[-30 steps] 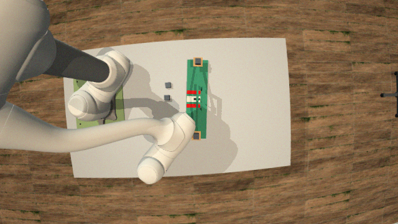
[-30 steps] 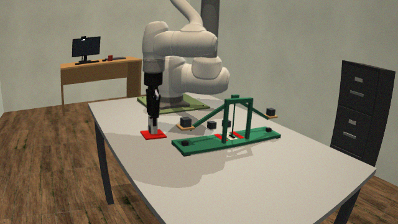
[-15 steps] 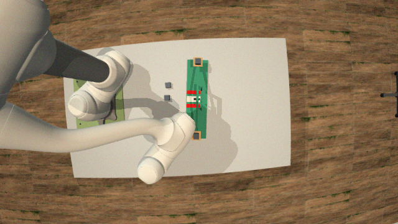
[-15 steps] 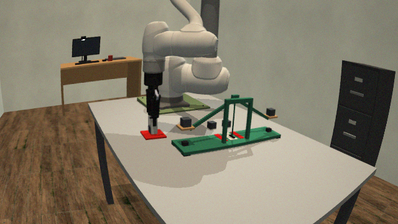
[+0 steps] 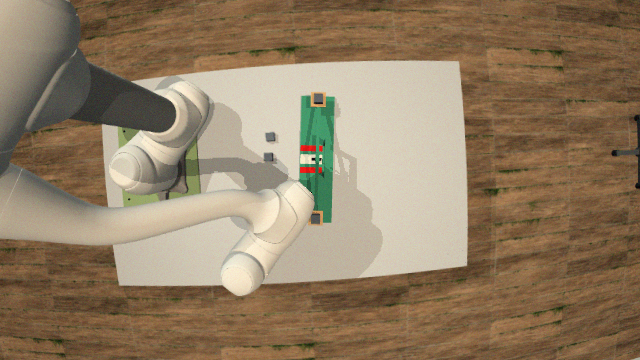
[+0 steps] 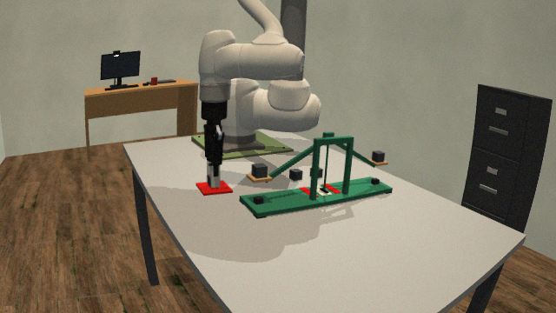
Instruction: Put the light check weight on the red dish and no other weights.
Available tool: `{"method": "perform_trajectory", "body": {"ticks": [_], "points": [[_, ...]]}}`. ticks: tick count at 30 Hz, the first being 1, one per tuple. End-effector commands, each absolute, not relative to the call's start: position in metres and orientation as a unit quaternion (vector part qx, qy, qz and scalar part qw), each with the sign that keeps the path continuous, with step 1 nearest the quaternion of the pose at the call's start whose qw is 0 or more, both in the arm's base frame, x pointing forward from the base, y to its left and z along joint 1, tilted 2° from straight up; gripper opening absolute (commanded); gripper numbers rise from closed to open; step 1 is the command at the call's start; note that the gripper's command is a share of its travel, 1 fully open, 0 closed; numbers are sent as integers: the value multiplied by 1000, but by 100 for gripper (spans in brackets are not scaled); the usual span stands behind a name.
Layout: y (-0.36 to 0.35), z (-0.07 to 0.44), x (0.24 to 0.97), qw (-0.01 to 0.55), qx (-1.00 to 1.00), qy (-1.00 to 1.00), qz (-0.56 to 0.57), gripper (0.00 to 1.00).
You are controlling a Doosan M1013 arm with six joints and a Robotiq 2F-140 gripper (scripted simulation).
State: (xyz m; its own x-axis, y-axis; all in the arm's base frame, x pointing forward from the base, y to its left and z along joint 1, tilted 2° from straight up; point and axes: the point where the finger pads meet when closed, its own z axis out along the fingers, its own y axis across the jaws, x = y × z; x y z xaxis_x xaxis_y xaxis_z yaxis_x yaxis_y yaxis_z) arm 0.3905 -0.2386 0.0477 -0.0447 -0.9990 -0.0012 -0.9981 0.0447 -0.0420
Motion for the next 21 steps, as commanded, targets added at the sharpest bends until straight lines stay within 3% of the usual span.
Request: {"method": "perform_trajectory", "body": {"ticks": [1,21], "points": [[-239,48,390,15,-691,723,-15,24],[-239,43,391,15,-691,723,-15,24]]}}
